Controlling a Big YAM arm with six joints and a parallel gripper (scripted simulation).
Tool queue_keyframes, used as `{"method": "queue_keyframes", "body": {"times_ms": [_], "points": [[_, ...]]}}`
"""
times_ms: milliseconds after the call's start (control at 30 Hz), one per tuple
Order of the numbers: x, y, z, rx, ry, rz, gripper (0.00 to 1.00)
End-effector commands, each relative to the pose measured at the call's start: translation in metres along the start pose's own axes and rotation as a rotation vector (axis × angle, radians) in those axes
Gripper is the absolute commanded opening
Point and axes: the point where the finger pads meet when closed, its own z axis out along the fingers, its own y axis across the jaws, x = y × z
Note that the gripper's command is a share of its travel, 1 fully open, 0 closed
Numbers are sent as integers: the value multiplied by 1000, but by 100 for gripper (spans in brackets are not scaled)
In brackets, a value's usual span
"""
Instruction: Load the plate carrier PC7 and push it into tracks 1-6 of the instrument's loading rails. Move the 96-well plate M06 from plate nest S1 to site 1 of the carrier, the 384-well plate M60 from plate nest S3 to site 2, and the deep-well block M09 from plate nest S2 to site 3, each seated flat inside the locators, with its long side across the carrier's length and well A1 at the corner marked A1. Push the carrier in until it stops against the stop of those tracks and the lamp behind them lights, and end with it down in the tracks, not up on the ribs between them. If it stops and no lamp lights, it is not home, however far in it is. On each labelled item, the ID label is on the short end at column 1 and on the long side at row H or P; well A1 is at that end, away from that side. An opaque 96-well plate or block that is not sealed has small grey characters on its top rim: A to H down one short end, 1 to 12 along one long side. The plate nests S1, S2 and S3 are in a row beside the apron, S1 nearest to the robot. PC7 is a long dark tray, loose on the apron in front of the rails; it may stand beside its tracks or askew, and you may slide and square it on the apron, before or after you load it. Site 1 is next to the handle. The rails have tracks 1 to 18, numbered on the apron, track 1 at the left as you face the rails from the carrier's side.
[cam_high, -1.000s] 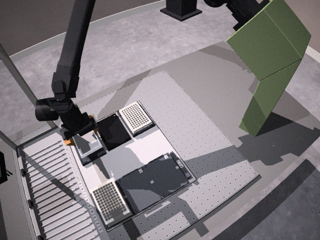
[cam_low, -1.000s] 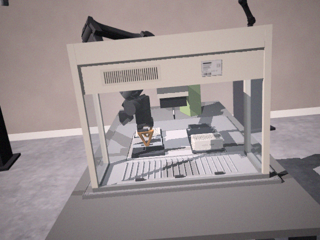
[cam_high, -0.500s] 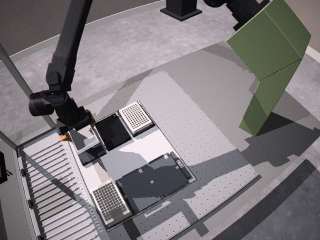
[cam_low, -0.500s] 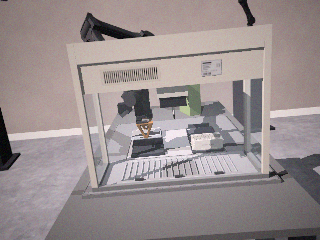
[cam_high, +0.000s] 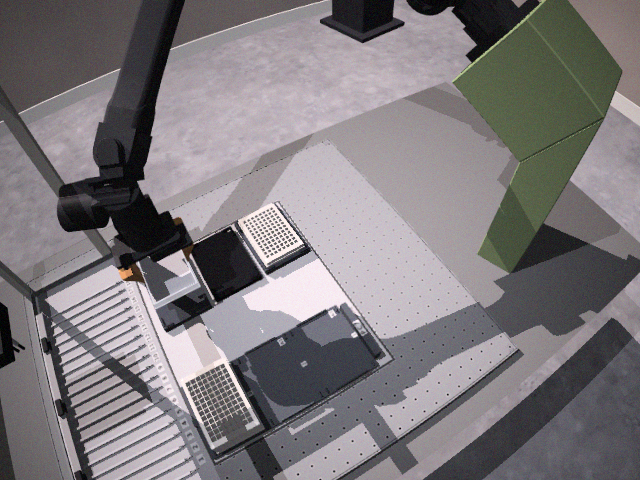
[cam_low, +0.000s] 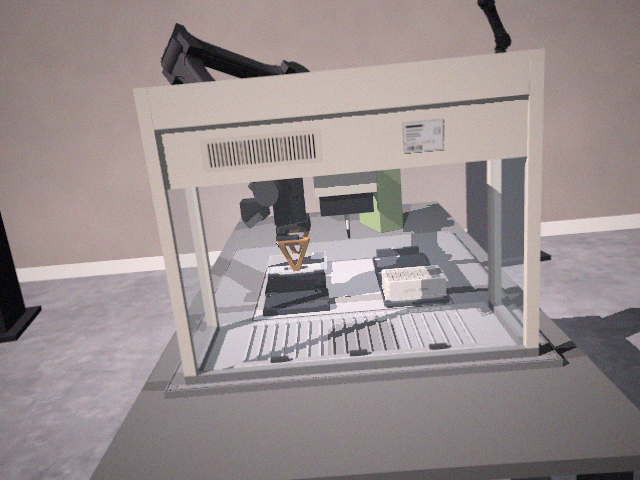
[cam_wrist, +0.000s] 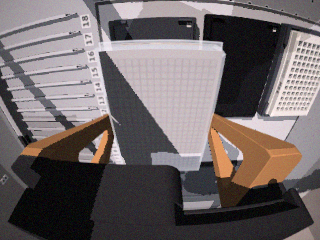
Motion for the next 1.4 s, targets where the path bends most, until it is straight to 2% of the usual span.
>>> {"method": "queue_keyframes", "body": {"times_ms": [0, 267, 667, 767, 1233, 1367], "points": [[37, 4, -16, -30, 15, -7, 0], [58, -4, -18, -32, 14, -4, 0], [105, -23, -17, -30, 15, -8, 0], [108, -24, -18, -31, 15, -7, 0], [160, -45, -18, -30, 15, -9, 0], [168, -48, -18, -31, 15, -9, 0]]}}
